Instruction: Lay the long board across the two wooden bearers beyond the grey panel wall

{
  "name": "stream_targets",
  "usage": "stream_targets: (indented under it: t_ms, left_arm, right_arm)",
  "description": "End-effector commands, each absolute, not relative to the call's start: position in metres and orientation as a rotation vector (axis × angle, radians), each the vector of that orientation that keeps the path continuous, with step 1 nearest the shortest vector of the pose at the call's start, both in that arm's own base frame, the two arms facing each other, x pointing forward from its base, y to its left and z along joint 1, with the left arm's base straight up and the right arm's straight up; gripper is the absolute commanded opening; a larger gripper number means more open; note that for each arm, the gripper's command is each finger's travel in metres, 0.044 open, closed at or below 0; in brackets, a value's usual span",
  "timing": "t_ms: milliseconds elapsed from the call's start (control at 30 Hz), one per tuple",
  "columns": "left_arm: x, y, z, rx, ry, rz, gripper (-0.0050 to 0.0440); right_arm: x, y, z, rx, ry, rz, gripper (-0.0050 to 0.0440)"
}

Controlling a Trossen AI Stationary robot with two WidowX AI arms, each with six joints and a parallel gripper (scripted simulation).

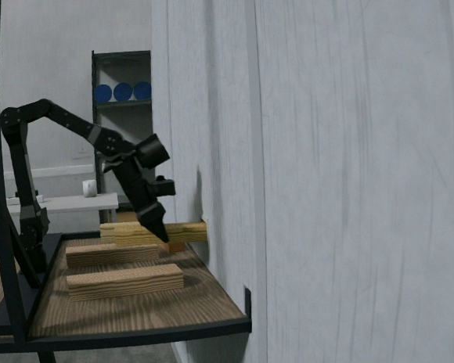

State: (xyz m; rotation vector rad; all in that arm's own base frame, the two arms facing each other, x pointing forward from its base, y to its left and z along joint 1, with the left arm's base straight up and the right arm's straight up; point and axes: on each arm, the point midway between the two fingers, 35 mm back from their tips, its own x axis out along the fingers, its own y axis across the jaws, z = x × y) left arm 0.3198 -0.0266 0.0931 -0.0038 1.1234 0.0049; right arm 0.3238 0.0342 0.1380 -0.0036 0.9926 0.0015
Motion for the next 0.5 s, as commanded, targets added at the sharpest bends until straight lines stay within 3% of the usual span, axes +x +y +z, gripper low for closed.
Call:
stream_targets:
  t_ms: [0, 467]
  left_arm:
    - [0.303, -0.028, 0.101, -0.007, 1.103, 0.005, 0.0267]
    - [0.252, -0.027, 0.098, -0.006, 1.109, 0.006, 0.0267]
  right_arm:
    - [0.330, 0.034, 0.158, 0.009, 0.934, -0.003, 0.0400]
    - [0.331, 0.032, 0.158, 0.006, 0.936, 0.003, 0.0400]
